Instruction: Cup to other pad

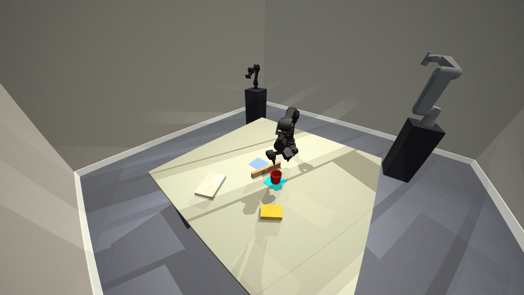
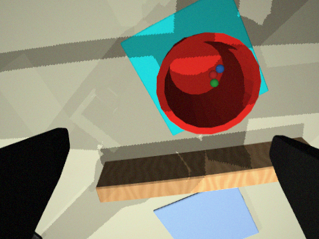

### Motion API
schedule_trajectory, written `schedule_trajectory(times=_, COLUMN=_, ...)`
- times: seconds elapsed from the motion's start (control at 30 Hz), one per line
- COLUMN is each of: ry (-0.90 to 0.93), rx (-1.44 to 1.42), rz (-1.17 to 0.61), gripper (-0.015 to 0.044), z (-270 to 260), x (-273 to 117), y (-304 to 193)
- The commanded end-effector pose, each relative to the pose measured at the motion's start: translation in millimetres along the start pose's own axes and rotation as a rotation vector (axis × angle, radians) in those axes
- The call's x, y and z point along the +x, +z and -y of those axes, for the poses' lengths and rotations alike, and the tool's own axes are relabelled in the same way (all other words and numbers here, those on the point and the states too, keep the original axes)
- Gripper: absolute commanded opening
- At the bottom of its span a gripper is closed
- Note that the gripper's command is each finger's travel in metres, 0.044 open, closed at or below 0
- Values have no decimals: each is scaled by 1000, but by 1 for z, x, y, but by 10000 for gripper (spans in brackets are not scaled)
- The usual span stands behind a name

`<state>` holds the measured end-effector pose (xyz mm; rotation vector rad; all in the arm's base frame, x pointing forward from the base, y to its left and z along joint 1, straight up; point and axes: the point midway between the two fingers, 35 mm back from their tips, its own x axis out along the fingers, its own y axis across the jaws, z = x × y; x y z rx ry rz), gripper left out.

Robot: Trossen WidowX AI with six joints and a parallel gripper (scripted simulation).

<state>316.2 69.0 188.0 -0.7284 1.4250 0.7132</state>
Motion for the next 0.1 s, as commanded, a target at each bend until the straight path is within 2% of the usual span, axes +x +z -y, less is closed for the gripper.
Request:
schedule_trajectory(times=0.0, ry=-2, rx=-3, rz=7, gripper=440, z=0, x=-10, y=0)
schedule_trajectory(times=0.07, ry=-2, rx=-3, rz=7, gripper=440, z=0, x=-10, y=-1)
